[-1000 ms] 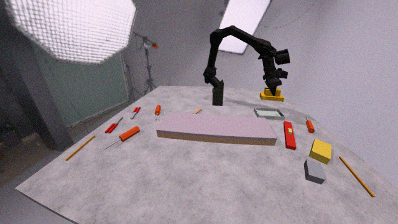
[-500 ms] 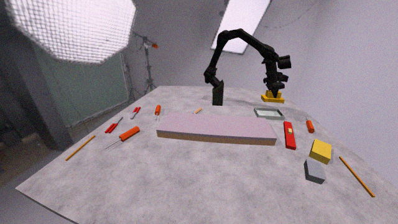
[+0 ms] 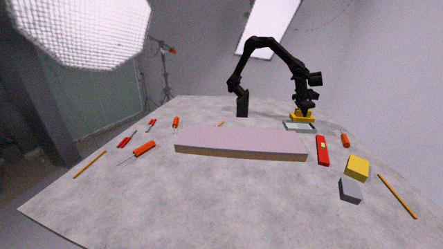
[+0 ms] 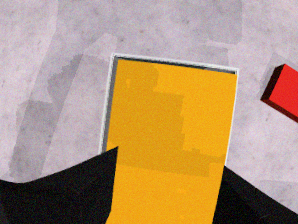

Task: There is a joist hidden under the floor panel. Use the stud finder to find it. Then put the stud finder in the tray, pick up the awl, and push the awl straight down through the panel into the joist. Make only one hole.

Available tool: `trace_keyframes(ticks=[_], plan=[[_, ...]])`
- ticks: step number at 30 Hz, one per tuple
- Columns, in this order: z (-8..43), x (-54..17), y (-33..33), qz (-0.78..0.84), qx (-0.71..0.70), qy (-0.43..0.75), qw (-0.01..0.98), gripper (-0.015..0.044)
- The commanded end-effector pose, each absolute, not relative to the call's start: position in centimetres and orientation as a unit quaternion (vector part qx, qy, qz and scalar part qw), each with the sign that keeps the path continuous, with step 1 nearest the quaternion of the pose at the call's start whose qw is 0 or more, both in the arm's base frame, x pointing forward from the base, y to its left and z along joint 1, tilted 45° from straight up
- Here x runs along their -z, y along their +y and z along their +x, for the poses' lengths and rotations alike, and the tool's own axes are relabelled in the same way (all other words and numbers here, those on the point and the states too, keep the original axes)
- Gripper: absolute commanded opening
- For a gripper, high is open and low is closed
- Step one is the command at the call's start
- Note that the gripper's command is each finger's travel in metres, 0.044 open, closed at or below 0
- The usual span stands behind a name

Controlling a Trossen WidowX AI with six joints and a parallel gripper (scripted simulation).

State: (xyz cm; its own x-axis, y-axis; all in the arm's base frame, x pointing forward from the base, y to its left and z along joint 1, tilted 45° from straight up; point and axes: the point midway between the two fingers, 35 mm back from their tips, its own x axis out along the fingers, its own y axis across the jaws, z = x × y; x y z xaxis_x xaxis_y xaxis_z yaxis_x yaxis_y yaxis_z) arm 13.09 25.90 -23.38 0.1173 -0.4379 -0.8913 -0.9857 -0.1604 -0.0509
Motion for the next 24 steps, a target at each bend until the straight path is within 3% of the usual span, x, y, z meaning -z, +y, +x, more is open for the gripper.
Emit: trace_keyframes(ticks=[1, 24], plan=[[13.3, 24.3, 25.0, -0.659, -0.384, 0.54, 0.355, 0.0], [13.8, 26.9, 22.3, -0.66, -0.383, 0.541, 0.355, 0.0]])
